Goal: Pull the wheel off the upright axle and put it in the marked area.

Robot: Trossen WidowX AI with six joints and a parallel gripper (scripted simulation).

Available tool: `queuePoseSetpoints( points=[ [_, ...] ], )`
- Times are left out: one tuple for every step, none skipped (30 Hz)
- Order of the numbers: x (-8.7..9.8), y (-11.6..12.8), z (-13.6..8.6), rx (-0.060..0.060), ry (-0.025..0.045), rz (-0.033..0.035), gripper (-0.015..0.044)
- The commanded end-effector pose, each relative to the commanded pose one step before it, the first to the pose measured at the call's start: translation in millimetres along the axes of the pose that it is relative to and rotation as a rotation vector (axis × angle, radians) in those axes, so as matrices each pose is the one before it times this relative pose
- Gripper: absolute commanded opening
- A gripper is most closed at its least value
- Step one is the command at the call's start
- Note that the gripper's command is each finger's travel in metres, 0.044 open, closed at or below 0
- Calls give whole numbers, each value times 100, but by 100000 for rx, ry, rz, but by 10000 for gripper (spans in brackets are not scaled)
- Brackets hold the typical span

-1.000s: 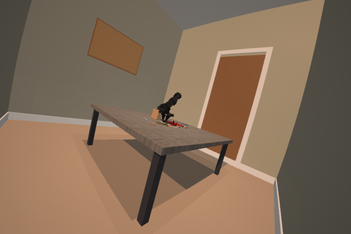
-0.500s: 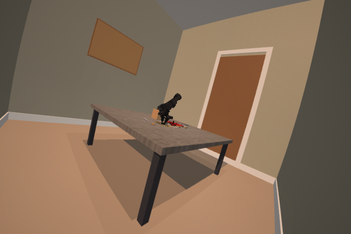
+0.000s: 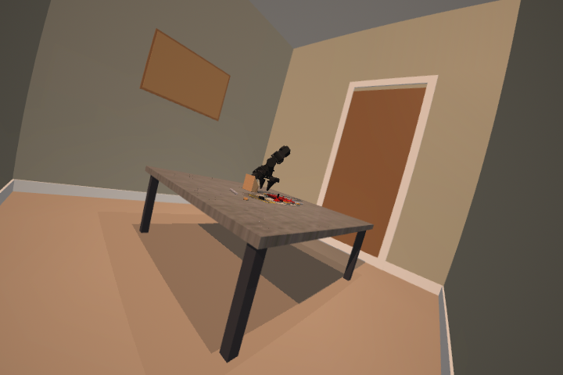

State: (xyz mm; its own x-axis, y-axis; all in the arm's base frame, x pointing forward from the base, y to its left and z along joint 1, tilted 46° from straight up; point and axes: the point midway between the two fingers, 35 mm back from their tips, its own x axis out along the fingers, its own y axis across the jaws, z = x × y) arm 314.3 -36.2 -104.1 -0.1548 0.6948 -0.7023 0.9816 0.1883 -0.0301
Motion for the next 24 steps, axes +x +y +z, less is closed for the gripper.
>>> queuePoseSetpoints(
  points=[
    [-250,-602,-202,101,24,-362,353],
    [-610,-706,-255,-20,-151,-31,379],
    [-727,-903,-337,-31,-155,-52,405],
    [-686,-925,-358,-39,-116,-65,431],
    [-642,-941,-379,-47,-77,-76,440],
    [-596,-955,-399,-56,-38,-86,440],
    [-550,-966,-420,-66,1,-94,440],
    [-502,-972,-440,-76,40,-100,440],
    [-367,-780,-366,-69,60,-84,440],
    [-205,-469,-226,-45,48,-51,440],
    [-66,-157,-76,-16,18,-17,440],
    [0,0,0,0,0,0,440],
    [0,0,0,0,0,0,440],
    [0,0,0,0,0,0,440],
    [0,0,0,0,0,0,440],
    [0,0,0,0,0,0,440],
    [0,0,0,0,0,0,440],
    [0,0,0,0,0,0,440],
    [0,0,0,0,0,0,440],
    [0,0,0,0,0,0,440],
    [0,0,0,0,0,0,440],
    [0,0,0,0,0,0,440],
    [0,0,0,0,0,0,440],
    [0,0,0,0,0,0,440]
  ],
)
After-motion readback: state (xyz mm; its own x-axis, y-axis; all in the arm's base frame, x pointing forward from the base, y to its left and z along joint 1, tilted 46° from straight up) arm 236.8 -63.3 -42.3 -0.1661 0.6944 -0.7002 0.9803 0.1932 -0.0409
